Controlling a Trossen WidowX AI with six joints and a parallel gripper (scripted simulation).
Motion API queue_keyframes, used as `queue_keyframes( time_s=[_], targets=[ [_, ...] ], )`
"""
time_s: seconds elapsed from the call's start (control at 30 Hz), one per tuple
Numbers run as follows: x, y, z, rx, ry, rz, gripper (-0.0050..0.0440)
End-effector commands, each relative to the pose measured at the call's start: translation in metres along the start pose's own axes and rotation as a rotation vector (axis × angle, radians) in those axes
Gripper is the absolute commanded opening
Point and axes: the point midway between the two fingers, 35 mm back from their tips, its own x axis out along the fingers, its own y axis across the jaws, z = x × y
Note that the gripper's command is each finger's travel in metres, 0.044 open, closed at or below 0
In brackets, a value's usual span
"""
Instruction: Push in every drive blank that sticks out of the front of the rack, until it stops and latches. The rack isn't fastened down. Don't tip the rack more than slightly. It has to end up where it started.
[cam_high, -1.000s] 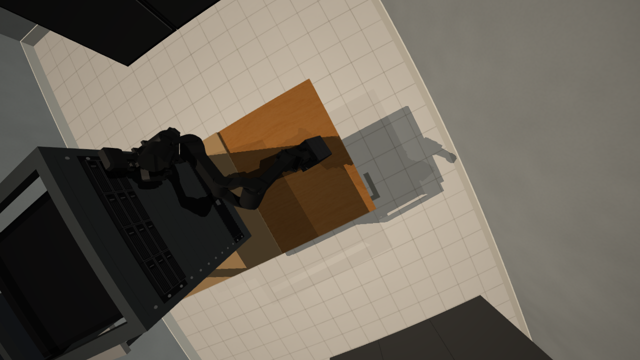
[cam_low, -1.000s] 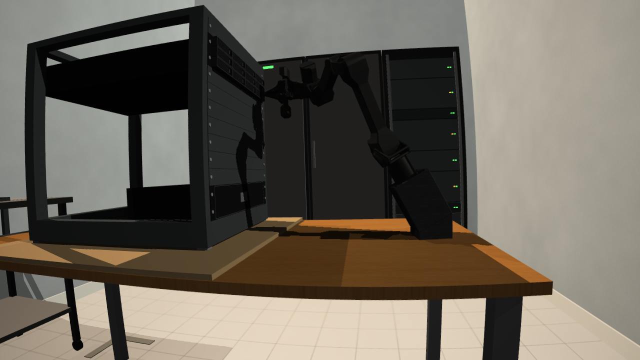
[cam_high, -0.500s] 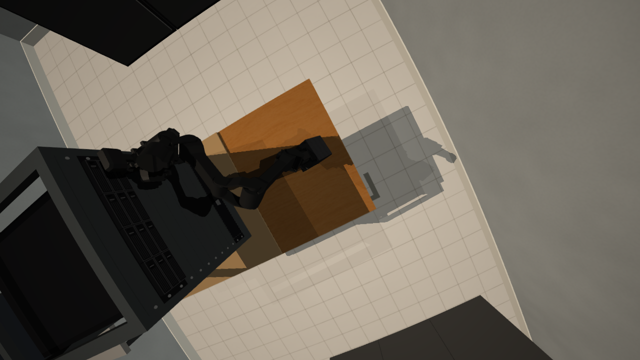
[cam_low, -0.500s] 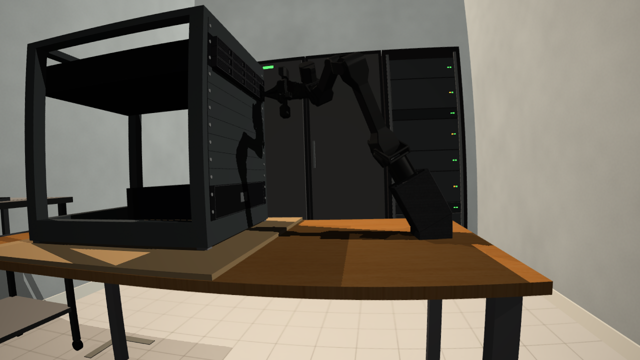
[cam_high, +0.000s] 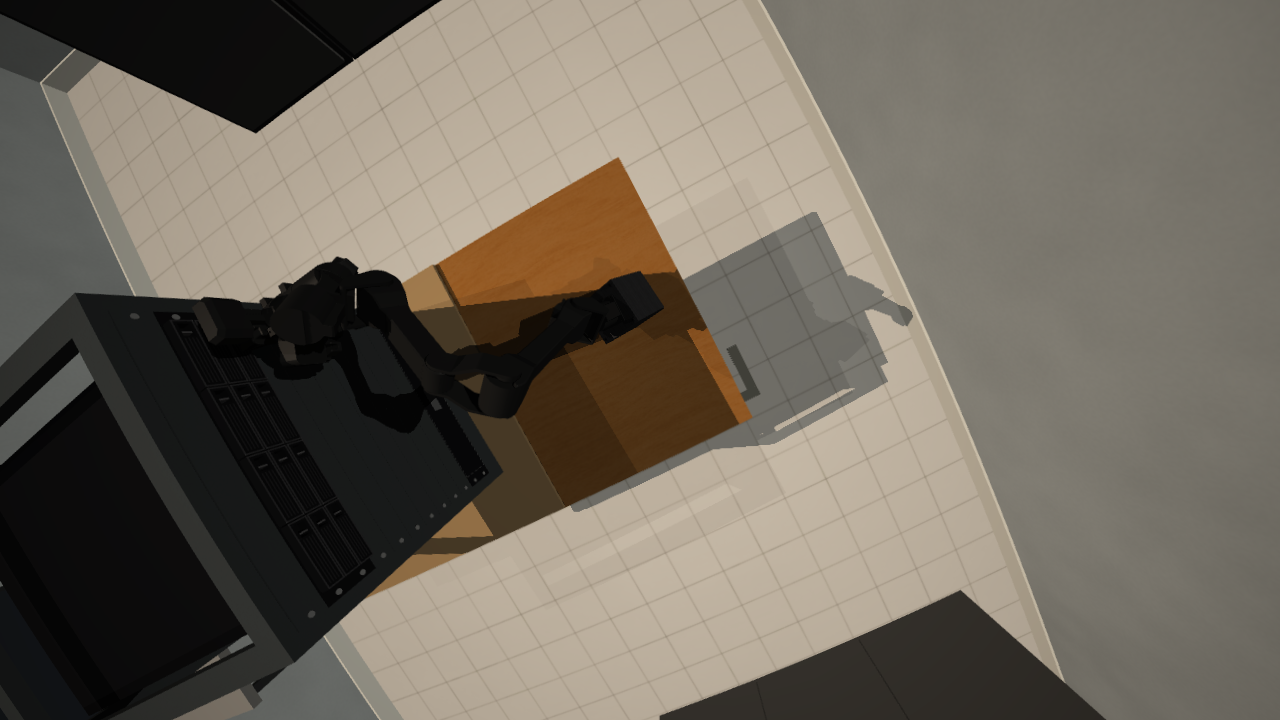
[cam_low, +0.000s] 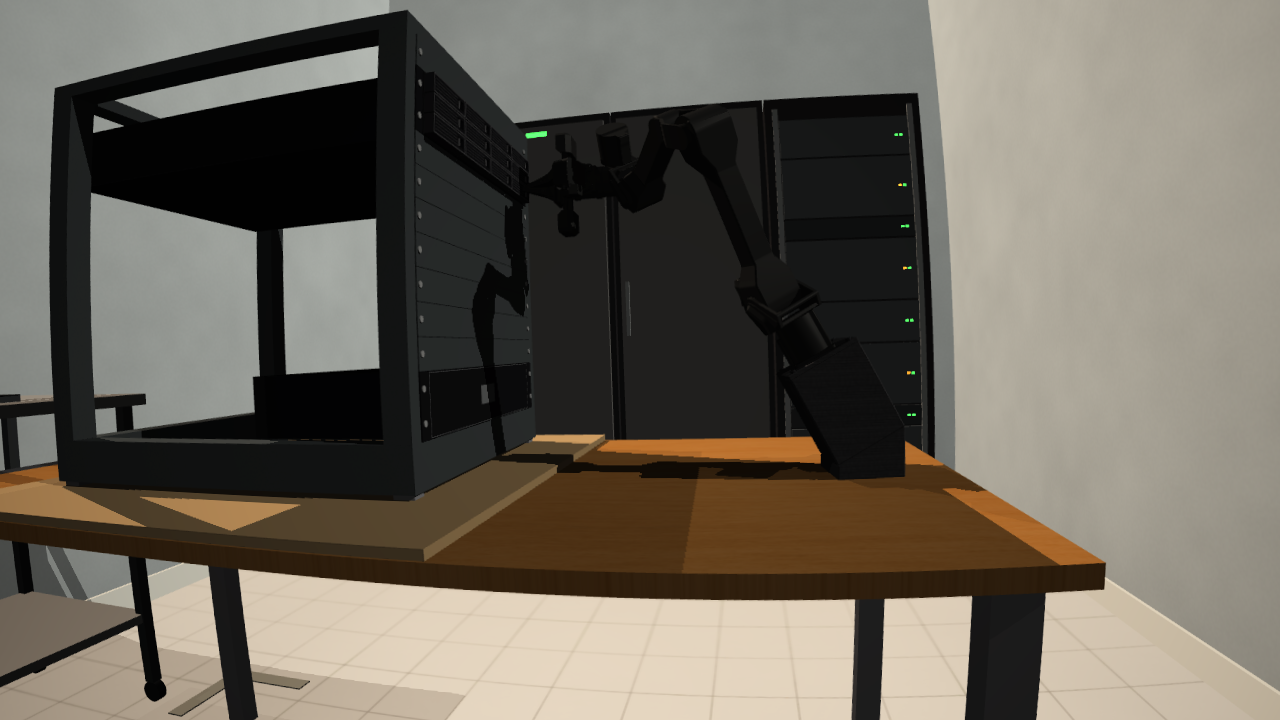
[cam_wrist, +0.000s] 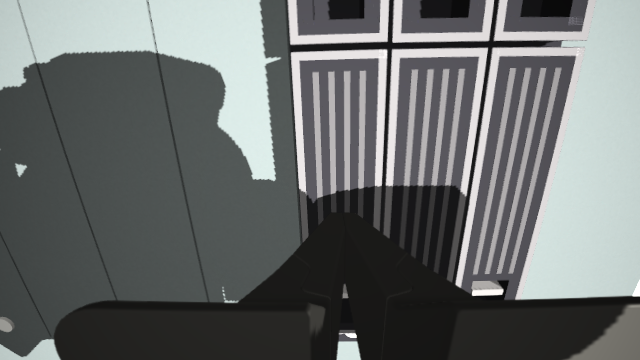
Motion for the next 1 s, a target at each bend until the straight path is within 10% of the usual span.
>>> queue_keyframes(
  time_s=[0.0, 0.97],
  targets=[
    [0.0024, -0.0081, 0.0039, -0.020, -0.009, -0.012, -0.0050],
    [0.0084, -0.0084, 0.0041, -0.020, -0.009, -0.012, -0.0050]
  ],
)
